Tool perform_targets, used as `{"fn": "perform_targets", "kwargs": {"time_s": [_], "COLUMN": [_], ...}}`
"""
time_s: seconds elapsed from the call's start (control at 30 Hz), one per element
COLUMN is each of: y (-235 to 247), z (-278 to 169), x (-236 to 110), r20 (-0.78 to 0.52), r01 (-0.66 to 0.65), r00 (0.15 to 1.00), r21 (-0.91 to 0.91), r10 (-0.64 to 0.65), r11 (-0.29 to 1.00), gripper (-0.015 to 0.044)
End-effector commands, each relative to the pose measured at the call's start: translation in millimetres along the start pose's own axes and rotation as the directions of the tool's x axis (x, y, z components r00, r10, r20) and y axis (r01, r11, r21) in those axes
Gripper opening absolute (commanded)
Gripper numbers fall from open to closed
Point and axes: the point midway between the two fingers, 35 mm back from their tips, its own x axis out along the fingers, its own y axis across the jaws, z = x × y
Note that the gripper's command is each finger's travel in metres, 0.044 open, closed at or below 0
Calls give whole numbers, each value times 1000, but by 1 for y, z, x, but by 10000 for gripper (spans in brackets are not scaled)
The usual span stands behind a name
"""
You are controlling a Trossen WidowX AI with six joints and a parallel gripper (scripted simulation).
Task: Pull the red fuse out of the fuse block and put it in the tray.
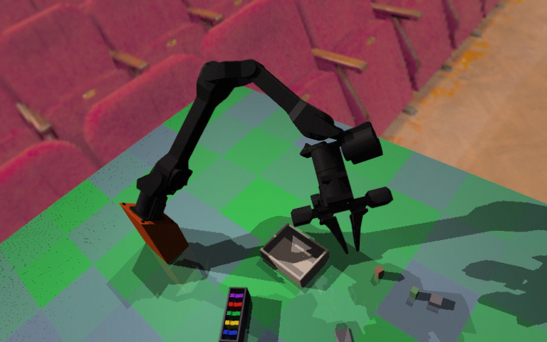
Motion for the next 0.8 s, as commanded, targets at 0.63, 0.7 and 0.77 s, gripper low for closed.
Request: {"fn": "perform_targets", "kwargs": {"time_s": [0.63, 0.7, 0.77], "y": [263, 263, 261], "z": [74, 74, 76], "x": [50, 50, 48], "r20": [853, 853, 853], "r01": [-820, -820, -820], "r00": [519, 519, 519], "r21": [513, 513, 513], "r10": [50, 50, 50], "r11": [-255, -255, -255], "gripper": [74, 74, 74]}}
